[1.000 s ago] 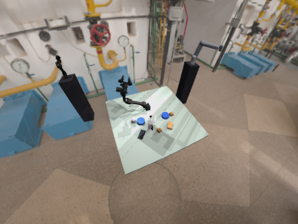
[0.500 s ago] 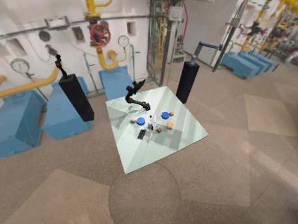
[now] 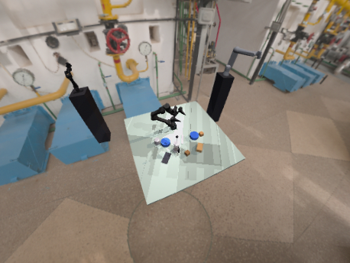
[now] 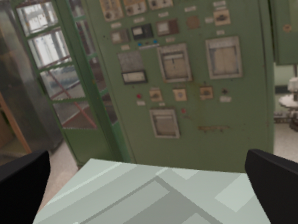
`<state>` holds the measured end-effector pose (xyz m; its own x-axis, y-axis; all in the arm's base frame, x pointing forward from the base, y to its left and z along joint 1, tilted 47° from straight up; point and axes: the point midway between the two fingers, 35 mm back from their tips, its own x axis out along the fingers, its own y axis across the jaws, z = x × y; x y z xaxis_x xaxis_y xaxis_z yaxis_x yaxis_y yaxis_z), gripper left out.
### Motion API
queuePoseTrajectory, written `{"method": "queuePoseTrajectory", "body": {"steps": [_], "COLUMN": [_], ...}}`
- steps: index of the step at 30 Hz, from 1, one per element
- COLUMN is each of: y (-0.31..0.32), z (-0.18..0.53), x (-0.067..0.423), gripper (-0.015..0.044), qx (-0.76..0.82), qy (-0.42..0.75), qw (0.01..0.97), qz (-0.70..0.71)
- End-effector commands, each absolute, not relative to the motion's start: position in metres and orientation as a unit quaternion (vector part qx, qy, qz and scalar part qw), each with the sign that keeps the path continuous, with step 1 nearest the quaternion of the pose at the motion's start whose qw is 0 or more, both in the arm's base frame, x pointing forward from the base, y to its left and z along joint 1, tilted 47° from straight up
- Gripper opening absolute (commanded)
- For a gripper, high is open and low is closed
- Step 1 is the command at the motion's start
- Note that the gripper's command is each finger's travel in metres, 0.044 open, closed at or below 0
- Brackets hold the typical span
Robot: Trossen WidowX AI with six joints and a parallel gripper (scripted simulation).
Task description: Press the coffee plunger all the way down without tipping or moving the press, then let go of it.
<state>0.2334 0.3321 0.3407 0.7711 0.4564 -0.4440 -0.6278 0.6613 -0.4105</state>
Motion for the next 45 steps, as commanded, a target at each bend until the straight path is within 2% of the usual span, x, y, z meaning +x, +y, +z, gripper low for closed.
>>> {"method": "queuePoseTrajectory", "body": {"steps": [1, 6, 8, 21, 45], "y": [0.293, 0.231, 0.219, 0.178, 0.168], "z": [0.310, 0.293, 0.294, 0.252, 0.246], "x": [0.260, 0.276, 0.276, 0.285, 0.312], "gripper": [0.0440, 0.0440, 0.0440, 0.0440, 0.0440], "qx": [-0.301, -0.340, -0.352, -0.354, -0.353], "qy": [0.191, 0.163, 0.139, 0.137, 0.139], "qw": [0.923, 0.922, 0.915, 0.913, 0.914], "qz": [0.146, -0.092, -0.144, -0.147, -0.146]}}
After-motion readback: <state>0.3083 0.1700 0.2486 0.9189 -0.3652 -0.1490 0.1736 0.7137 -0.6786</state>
